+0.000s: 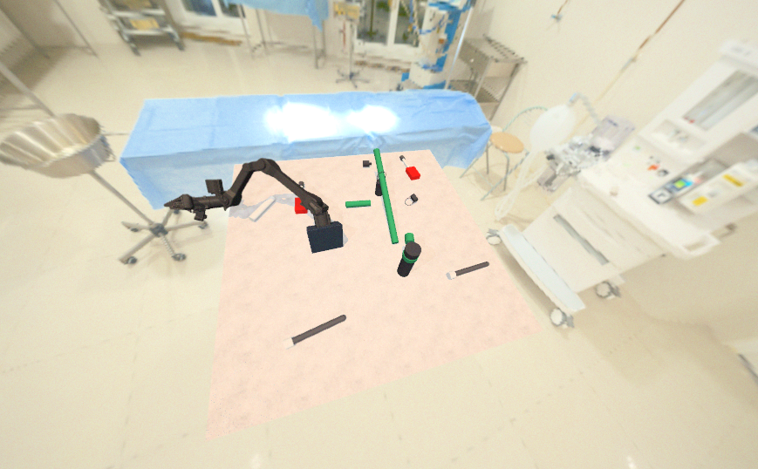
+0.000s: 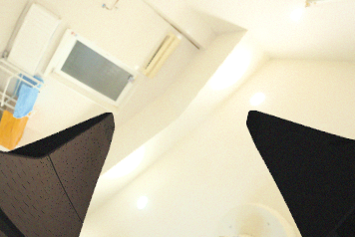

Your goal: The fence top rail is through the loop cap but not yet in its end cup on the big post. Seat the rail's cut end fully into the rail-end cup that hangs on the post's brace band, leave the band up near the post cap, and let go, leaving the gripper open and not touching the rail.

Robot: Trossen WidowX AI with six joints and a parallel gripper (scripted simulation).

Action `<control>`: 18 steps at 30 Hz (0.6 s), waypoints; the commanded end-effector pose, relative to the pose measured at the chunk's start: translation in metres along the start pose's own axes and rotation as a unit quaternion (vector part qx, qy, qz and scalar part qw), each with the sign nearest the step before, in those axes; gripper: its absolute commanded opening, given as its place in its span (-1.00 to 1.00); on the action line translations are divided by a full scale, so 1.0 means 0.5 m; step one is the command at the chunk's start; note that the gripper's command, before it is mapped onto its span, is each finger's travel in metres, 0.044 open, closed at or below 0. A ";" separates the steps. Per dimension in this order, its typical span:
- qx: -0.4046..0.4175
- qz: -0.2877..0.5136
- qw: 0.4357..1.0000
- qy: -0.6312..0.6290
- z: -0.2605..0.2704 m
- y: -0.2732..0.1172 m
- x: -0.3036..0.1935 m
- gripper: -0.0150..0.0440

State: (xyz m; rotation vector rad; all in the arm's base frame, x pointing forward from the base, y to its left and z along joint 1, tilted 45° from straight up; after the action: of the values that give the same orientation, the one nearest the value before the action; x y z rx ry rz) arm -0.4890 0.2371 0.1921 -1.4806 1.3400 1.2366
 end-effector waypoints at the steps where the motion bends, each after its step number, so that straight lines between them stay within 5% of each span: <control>1: 0.001 0.000 1.000 0.001 0.001 -0.001 -0.001 0.95; 18: 0.098 0.074 0.985 0.118 0.099 -0.168 -0.174 1.00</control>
State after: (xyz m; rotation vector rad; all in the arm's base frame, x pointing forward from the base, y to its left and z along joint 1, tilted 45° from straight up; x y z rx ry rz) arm -0.4297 0.3047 0.2486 -1.4431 1.6234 1.0680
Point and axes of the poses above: the point midway between the two fingers, 35 mm back from their tips, its own y axis out along the fingers, its own z axis across the jaws, x = y × z, the point moved 8 cm from there along -y, back along the fingers, and after that the axes turned 7 degrees about y, right-handed, at the moved point
